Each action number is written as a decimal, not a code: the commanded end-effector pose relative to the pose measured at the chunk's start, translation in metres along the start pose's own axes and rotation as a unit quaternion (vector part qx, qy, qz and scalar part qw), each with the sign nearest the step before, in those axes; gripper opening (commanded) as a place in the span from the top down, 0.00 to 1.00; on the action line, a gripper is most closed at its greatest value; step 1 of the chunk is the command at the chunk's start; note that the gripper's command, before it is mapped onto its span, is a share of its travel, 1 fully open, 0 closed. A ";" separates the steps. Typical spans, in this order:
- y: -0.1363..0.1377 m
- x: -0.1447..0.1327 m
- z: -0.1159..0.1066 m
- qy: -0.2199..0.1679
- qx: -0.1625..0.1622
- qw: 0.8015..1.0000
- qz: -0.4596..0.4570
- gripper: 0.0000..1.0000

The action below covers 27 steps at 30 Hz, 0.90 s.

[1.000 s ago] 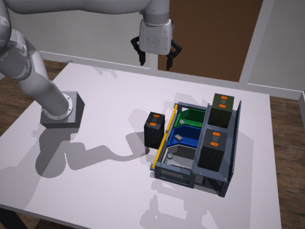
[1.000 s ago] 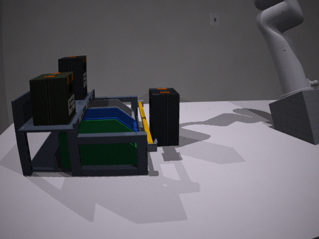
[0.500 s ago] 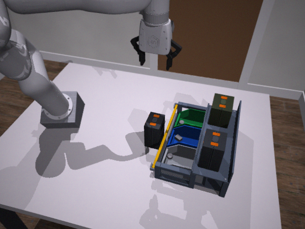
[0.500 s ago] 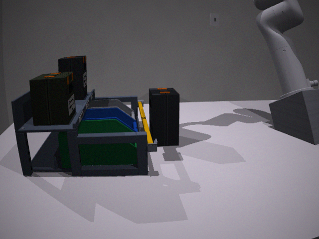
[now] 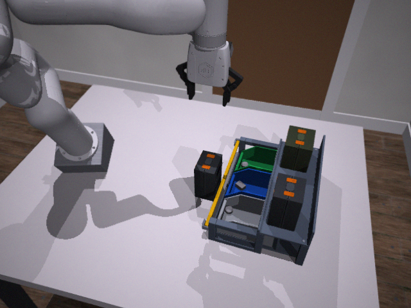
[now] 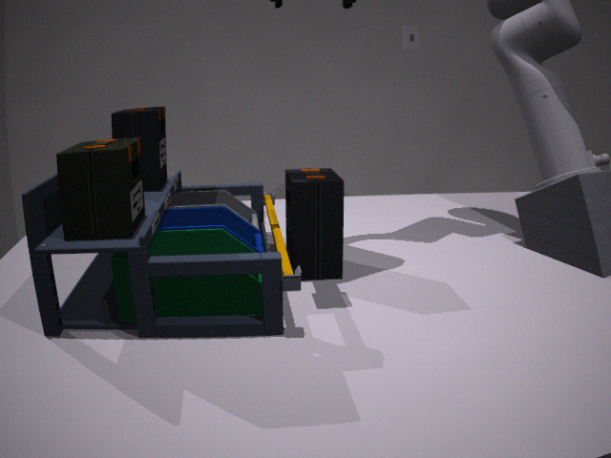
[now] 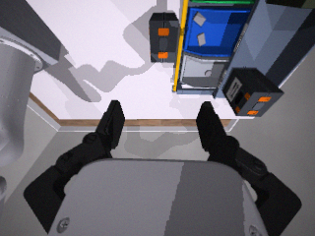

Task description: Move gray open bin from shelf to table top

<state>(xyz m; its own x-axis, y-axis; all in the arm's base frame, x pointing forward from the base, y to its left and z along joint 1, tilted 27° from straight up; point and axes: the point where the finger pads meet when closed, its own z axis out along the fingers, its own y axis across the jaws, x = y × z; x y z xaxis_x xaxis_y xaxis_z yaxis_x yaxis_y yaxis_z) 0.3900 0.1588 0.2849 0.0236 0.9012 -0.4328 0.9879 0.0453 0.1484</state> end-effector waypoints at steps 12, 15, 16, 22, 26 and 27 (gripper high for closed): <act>0.003 0.001 0.042 0.003 -0.006 1.000 0.001 0.00; 0.003 0.001 0.062 0.003 -0.005 1.000 0.001 0.00; 0.003 0.001 0.062 0.003 -0.005 1.000 0.001 0.00; 0.003 0.001 0.062 0.003 -0.005 1.000 0.001 0.00; 0.003 0.001 0.062 0.003 -0.005 1.000 0.001 0.00; 0.003 0.001 0.072 0.003 -0.006 1.000 0.001 0.00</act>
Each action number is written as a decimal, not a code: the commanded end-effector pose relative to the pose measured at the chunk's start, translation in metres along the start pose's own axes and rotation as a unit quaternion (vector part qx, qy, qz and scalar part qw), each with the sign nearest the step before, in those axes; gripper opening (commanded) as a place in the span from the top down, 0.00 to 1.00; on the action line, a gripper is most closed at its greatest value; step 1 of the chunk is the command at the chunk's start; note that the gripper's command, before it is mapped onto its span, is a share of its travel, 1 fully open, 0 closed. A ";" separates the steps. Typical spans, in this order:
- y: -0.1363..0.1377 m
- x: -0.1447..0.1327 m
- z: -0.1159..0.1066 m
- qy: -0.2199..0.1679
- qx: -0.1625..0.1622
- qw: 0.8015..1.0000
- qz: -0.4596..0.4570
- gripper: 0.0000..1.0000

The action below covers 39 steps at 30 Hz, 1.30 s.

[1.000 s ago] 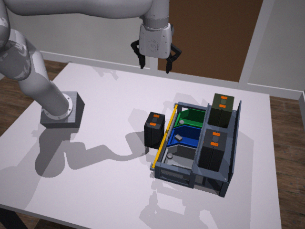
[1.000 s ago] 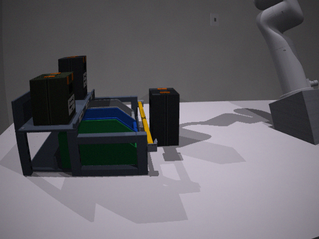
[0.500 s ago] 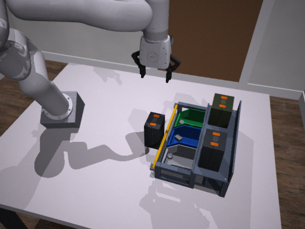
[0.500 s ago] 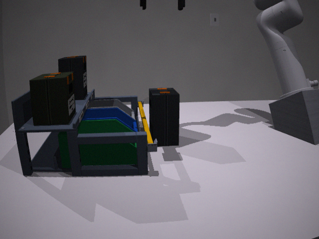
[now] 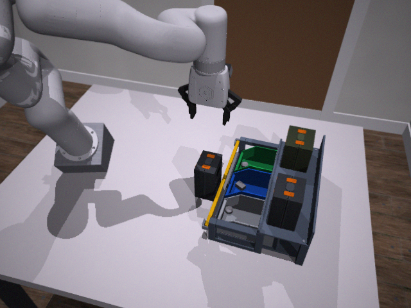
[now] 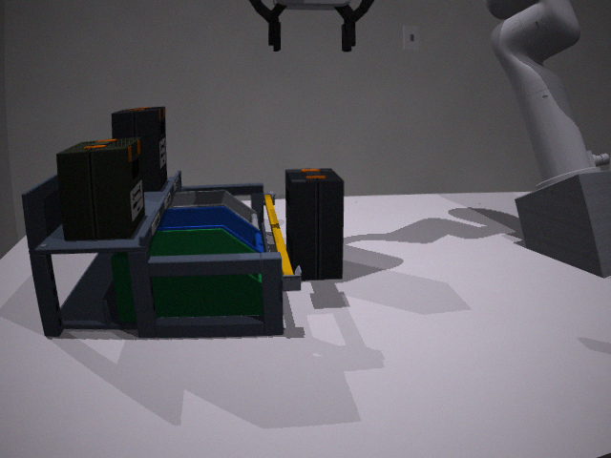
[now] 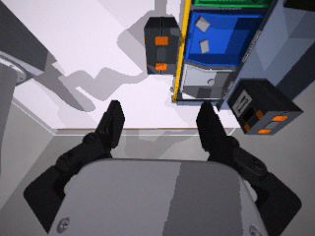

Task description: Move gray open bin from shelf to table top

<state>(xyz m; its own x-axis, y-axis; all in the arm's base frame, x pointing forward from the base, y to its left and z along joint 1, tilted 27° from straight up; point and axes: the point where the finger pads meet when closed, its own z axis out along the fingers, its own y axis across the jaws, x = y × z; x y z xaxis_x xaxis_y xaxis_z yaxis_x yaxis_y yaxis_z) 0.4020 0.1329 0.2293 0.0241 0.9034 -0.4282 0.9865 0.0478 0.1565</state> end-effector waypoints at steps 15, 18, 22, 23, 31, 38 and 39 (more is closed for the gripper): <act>0.001 0.000 0.053 0.001 -0.001 1.000 0.000 0.00; 0.000 0.000 0.065 0.001 -0.001 1.000 0.000 0.00; 0.000 0.000 0.084 0.001 -0.001 1.000 0.000 0.00; 0.000 0.000 0.084 0.001 -0.001 1.000 0.000 0.00; 0.000 0.000 0.084 0.001 -0.001 1.000 0.000 0.00; 0.000 0.000 0.074 0.000 -0.001 1.000 0.000 0.00; 0.000 0.000 0.074 0.000 -0.001 1.000 0.000 0.00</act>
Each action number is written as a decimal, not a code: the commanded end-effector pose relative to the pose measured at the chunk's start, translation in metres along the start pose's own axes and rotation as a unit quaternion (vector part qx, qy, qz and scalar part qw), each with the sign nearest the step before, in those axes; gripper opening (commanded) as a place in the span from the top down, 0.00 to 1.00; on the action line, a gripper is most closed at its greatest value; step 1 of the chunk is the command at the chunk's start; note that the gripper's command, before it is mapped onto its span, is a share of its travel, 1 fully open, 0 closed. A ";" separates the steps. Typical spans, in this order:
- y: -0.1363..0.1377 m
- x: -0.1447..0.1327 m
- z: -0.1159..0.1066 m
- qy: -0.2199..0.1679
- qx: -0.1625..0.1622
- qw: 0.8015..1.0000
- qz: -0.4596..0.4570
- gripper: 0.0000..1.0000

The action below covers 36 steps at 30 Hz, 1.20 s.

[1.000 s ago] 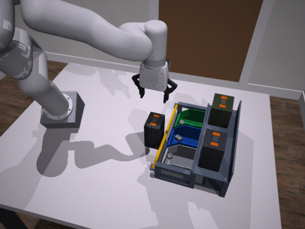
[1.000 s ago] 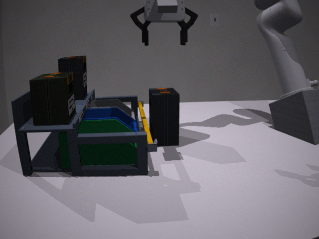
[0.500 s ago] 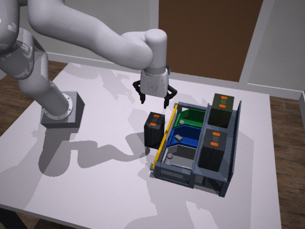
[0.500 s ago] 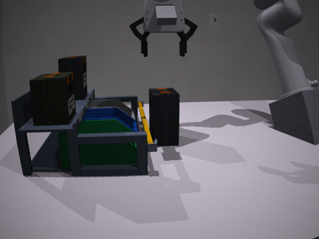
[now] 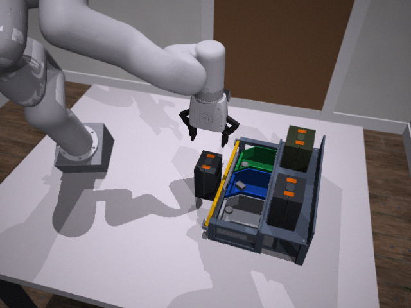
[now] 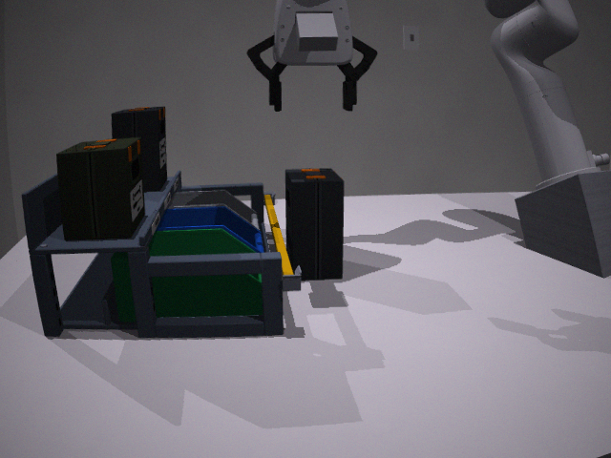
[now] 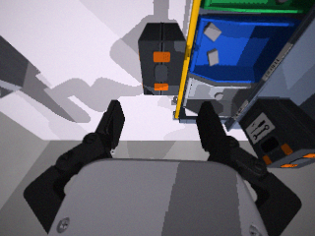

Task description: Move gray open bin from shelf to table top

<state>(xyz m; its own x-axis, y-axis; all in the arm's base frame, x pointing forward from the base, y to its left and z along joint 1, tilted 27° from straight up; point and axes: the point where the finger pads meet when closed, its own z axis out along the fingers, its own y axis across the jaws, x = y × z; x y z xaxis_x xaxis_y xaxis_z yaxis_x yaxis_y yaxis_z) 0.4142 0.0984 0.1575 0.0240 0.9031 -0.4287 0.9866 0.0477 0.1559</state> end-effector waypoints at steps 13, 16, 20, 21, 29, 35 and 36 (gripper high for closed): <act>0.001 0.000 -0.008 0.001 -0.002 1.000 0.000 0.00; 0.001 0.000 -0.011 0.001 -0.002 1.000 0.000 0.00; 0.001 0.000 -0.011 0.001 -0.002 1.000 0.000 0.00; 0.001 0.000 -0.011 0.001 -0.002 1.000 0.000 0.00; 0.001 0.000 -0.012 0.001 -0.002 1.000 0.000 0.00; 0.001 0.000 -0.014 0.001 -0.002 1.000 0.000 0.00; 0.001 0.000 -0.014 0.001 -0.002 1.000 0.000 0.00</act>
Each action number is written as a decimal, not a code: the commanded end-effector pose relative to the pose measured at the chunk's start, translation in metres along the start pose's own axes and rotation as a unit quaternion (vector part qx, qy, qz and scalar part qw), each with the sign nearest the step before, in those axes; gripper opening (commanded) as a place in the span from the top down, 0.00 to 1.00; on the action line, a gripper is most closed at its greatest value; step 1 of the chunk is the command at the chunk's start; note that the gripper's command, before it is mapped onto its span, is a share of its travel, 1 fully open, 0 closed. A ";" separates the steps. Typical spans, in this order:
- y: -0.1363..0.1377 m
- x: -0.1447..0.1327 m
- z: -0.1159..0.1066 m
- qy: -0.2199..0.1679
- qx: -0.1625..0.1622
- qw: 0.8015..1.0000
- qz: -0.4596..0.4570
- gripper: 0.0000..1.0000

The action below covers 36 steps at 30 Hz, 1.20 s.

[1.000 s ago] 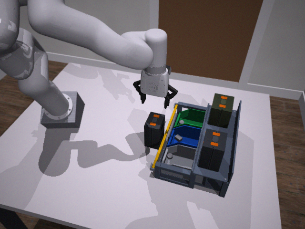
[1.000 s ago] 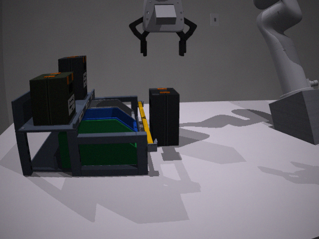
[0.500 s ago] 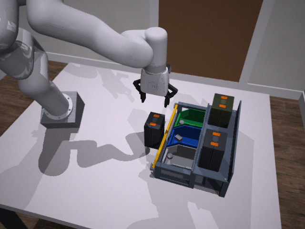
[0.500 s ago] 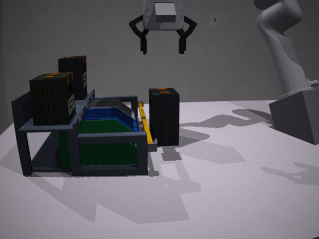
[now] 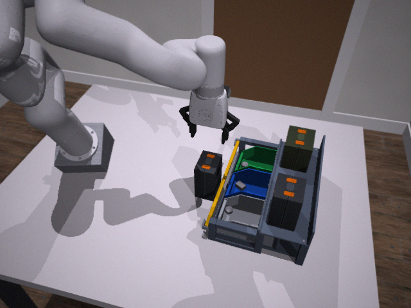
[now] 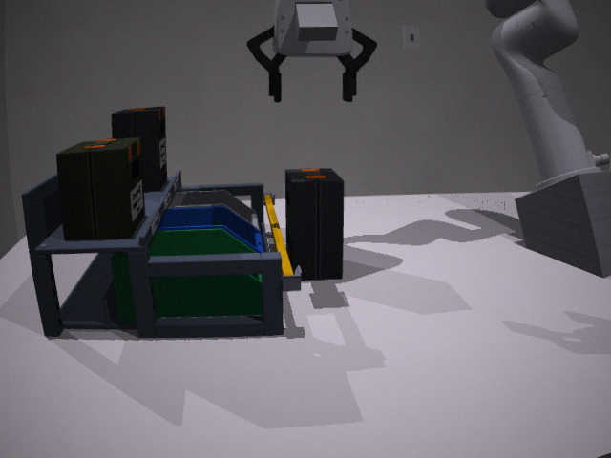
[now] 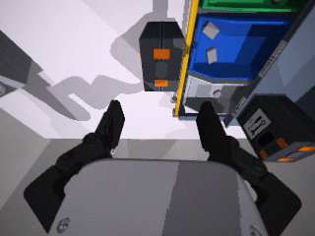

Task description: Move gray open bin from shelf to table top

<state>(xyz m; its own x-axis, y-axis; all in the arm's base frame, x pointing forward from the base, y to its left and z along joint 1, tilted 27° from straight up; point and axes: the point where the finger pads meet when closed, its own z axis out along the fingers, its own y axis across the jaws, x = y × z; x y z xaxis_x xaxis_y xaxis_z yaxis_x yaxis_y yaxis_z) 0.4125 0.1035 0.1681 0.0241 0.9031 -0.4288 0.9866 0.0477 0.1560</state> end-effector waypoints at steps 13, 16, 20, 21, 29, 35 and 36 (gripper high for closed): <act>0.001 0.000 -0.003 0.001 -0.002 1.000 0.000 0.00; 0.001 0.000 -0.003 0.001 -0.002 1.000 0.000 0.00; 0.001 0.000 -0.003 0.001 -0.002 1.000 0.000 0.00; 0.001 0.000 -0.003 0.001 -0.002 1.000 0.000 0.00; 0.001 0.000 0.030 0.001 -0.002 1.000 0.000 0.00; 0.001 0.000 0.052 0.001 -0.002 1.000 0.000 0.00; 0.001 0.000 0.052 0.001 -0.002 1.000 0.000 0.00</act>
<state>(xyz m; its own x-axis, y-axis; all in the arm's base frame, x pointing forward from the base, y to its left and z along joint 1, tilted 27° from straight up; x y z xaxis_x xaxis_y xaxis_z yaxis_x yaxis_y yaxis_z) 0.4151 0.0827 0.1262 0.0215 0.9020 -0.4312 0.9883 0.0458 0.1452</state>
